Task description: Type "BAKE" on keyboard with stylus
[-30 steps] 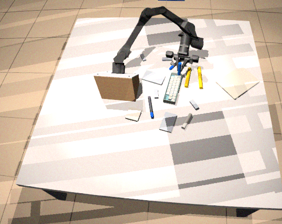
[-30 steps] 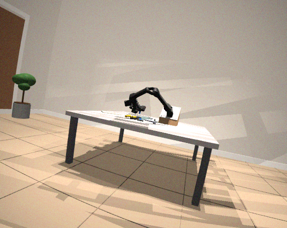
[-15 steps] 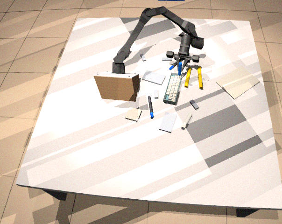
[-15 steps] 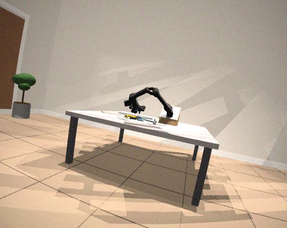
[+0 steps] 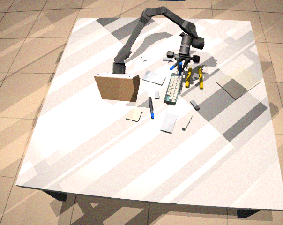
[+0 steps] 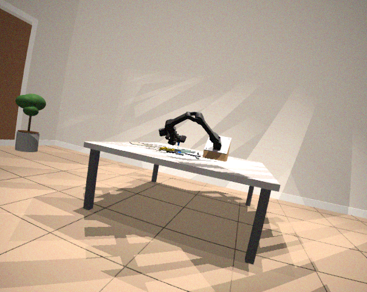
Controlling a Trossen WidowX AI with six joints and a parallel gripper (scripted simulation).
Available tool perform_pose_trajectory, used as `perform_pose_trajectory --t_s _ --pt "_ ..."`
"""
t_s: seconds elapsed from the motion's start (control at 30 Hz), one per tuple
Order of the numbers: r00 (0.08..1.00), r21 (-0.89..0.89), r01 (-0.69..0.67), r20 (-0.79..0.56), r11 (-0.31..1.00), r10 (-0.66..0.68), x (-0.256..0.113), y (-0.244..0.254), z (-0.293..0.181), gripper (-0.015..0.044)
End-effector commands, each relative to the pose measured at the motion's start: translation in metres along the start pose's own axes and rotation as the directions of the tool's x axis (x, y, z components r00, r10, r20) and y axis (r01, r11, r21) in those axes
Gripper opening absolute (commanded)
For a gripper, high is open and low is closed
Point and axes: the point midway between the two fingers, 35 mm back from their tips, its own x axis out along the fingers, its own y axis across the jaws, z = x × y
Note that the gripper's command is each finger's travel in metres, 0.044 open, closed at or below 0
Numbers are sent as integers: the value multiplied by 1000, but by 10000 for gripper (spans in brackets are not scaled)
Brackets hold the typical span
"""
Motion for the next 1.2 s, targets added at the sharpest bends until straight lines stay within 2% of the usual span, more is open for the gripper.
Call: perform_pose_trajectory --t_s 0.0,1.17 --pt "1000 5 -3 4 1000 3 0 1 1 81" --pt "1000 5 -3 5 1000 3 8 1 14 81"
